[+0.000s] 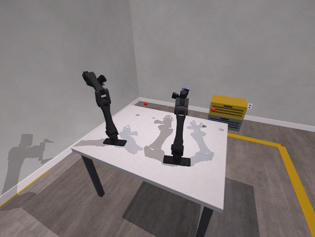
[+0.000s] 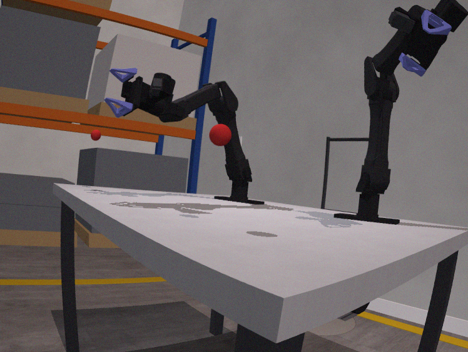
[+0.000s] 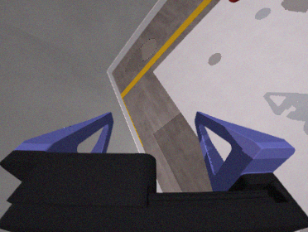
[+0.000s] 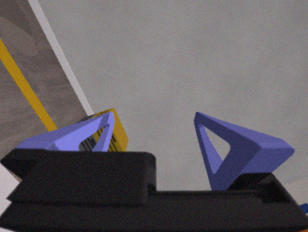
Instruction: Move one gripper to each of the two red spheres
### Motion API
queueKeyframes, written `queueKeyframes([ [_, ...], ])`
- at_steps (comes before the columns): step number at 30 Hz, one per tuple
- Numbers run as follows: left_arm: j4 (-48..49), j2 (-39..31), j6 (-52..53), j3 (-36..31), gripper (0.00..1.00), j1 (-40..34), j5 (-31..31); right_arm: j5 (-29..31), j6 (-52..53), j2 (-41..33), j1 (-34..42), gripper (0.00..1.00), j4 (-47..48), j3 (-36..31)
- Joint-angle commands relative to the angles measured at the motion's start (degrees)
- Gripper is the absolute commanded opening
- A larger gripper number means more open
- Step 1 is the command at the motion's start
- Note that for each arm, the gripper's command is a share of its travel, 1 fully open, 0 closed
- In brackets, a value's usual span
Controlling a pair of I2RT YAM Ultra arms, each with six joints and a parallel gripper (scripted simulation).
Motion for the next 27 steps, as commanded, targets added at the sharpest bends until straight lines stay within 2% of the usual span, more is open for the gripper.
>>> queueKeyframes([
  [1, -0.28, -0.74, -0.24, 0.62, 1.0, 0.0, 0.83, 0.09, 0.48, -1.43, 0.0, 1.0, 0.74, 1.06],
  [17, -0.28, -0.74, -0.24, 0.62, 1.0, 0.0, 0.83, 0.09, 0.48, -1.43, 0.0, 1.0, 0.74, 1.06],
  [27, 1.75, 0.06, -2.65, -0.75, 1.0, -1.96, -1.38, 0.04, 2.05, -0.53, -0.83, 1.0, -1.57, 0.7],
])
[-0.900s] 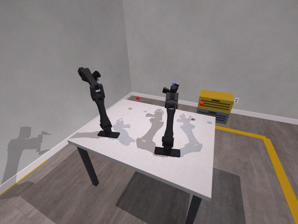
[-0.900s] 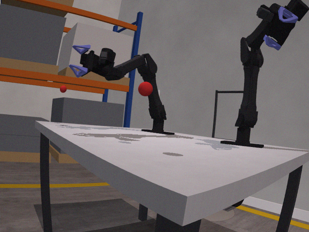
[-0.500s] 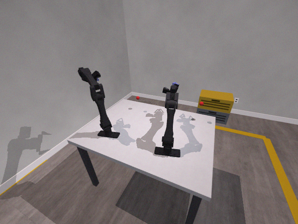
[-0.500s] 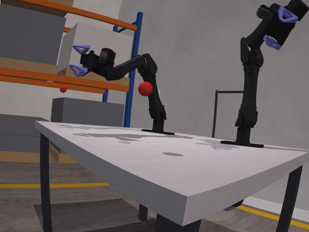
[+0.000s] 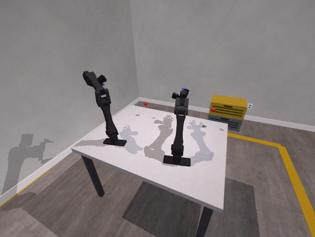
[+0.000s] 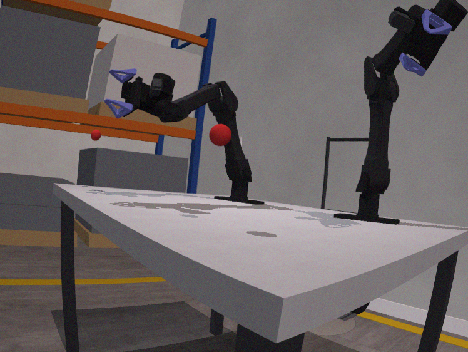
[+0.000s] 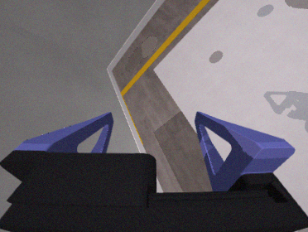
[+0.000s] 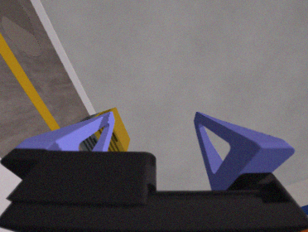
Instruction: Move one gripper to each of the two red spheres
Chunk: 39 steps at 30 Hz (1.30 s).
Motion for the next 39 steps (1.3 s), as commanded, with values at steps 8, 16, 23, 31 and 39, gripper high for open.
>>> queueKeyframes([
  [8, 5.32, 0.85, -8.62, -3.33, 1.0, -6.51, -3.83, 0.1, 6.78, -0.71, -2.91, 1.0, -5.4, 1.59],
  [16, 14.12, 2.95, -23.61, -8.74, 1.0, -17.77, -11.49, 0.47, 18.55, -1.15, -7.72, 1.0, -15.02, 3.17],
  [23, 23.26, 5.01, -38.83, -14.07, 1.0, -28.66, -18.49, 0.81, 30.12, -1.53, -12.41, 1.0, -24.75, 4.98],
  [31, 35.94, 6.41, -58.85, -22.14, 1.0, -42.34, -27.96, 0.83, 44.66, -2.07, -18.29, 1.0, -37.76, 7.66],
  [39, 49.4, 7.76, -79.21, -30.48, 1.0, -56.13, -37.88, 0.58, 59.09, -2.73, -24.25, 1.0, -51.17, 10.41],
])
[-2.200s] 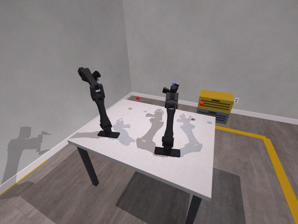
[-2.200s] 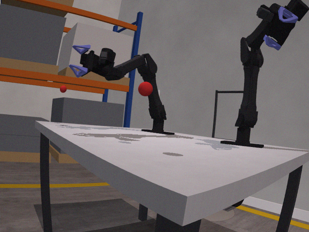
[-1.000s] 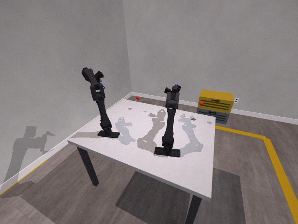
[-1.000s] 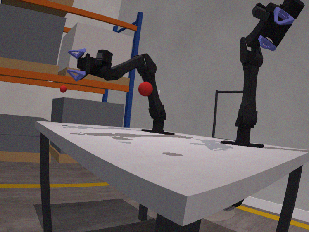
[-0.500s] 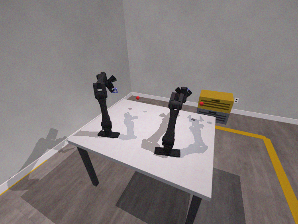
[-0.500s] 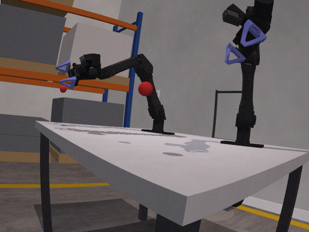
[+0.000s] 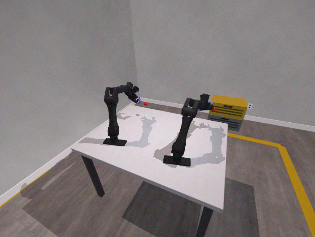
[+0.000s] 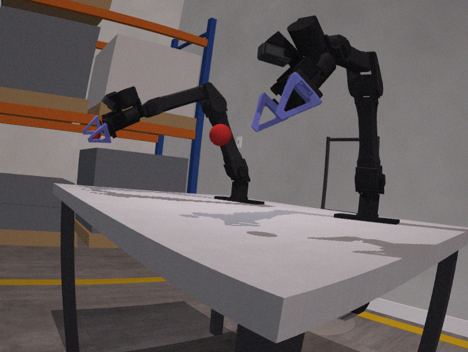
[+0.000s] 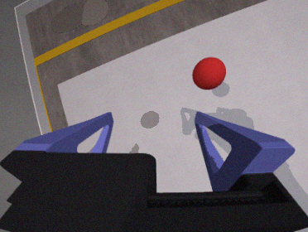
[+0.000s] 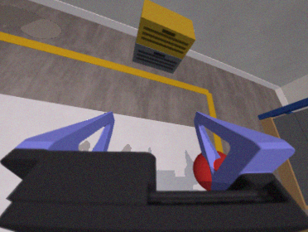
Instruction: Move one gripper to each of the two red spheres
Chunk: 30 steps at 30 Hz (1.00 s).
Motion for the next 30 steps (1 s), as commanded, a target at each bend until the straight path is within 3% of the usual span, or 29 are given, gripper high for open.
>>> queueKeyframes([
  [1, 7.26, -0.17, -10.77, -1.92, 1.0, -2.93, -5.01, 0.13, 7.9, -2.75, -1.65, 1.0, -6.67, 2.74],
  [14, 20.57, 0.48, -28.14, -10.38, 1.0, -14.82, -15.77, -0.45, 19.67, -2.33, -6.57, 1.0, -20.93, 7.7],
  [30, 22.36, 0.65, -29.93, -11.4, 1.0, -16.14, -17.38, -0.55, 20.83, -2.19, -7.09, 1.0, -23.09, 8.67],
])
